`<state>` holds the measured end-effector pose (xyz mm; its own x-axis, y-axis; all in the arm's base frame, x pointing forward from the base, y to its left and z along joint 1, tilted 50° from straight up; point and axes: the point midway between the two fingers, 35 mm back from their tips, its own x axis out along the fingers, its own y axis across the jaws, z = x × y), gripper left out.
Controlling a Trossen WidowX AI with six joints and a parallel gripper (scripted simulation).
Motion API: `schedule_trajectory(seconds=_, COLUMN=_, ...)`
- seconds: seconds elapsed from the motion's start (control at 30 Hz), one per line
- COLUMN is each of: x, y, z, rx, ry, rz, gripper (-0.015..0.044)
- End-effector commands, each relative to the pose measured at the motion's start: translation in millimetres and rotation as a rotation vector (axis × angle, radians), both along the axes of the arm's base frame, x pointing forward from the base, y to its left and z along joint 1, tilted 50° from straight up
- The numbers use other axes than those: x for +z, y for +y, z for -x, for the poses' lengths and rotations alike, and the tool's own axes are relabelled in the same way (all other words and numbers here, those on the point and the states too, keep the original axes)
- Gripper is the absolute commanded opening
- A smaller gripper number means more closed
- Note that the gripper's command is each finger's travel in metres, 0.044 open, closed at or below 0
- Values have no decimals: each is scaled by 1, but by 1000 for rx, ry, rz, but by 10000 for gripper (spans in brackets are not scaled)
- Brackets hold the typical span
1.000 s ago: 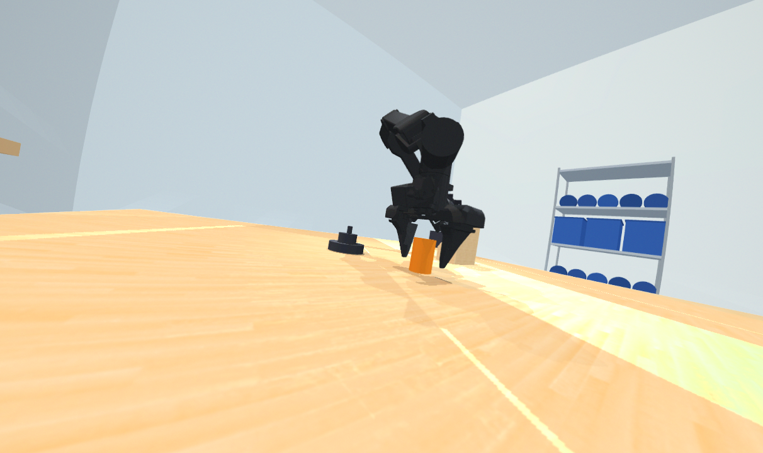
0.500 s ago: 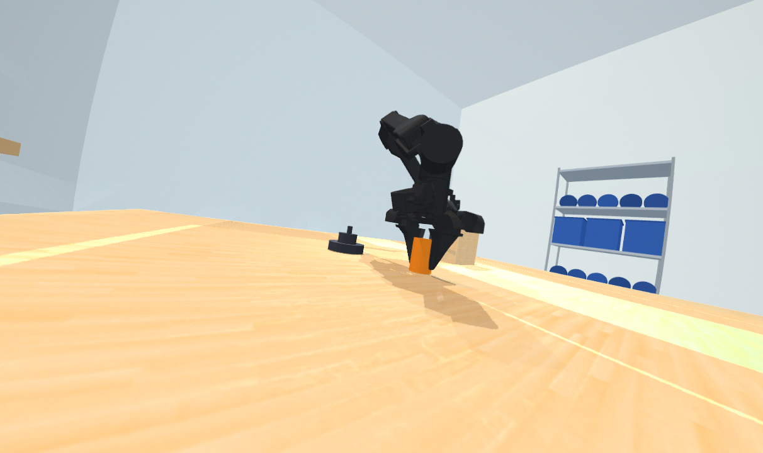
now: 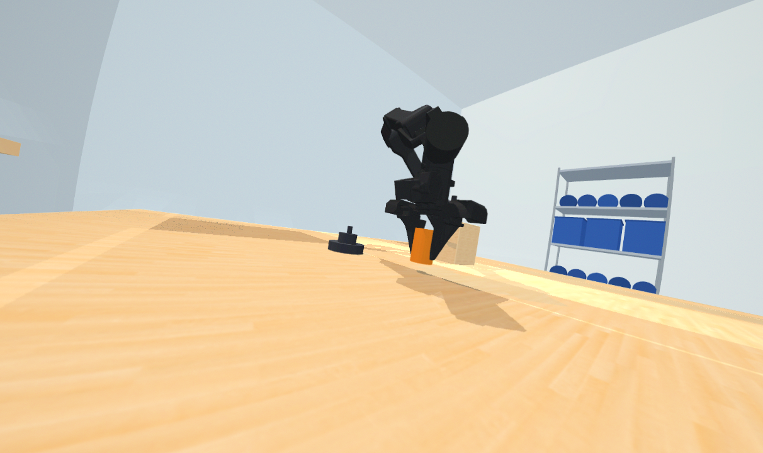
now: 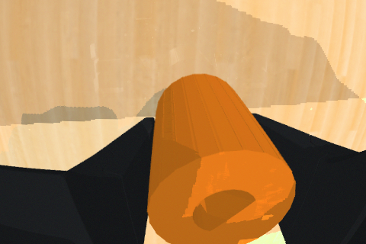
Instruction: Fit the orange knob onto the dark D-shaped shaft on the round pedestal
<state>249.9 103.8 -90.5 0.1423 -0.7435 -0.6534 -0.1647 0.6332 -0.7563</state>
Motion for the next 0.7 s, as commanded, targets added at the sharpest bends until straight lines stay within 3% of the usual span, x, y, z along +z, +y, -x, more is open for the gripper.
schedule_trajectory(seconds=0.0, x=13, y=21, z=-3, rx=10, ry=-14, rz=-21, gripper=0)
schedule_trajectory(seconds=0.67, x=81, y=90, z=18, rx=-47, ry=-29, rz=-11, gripper=0)
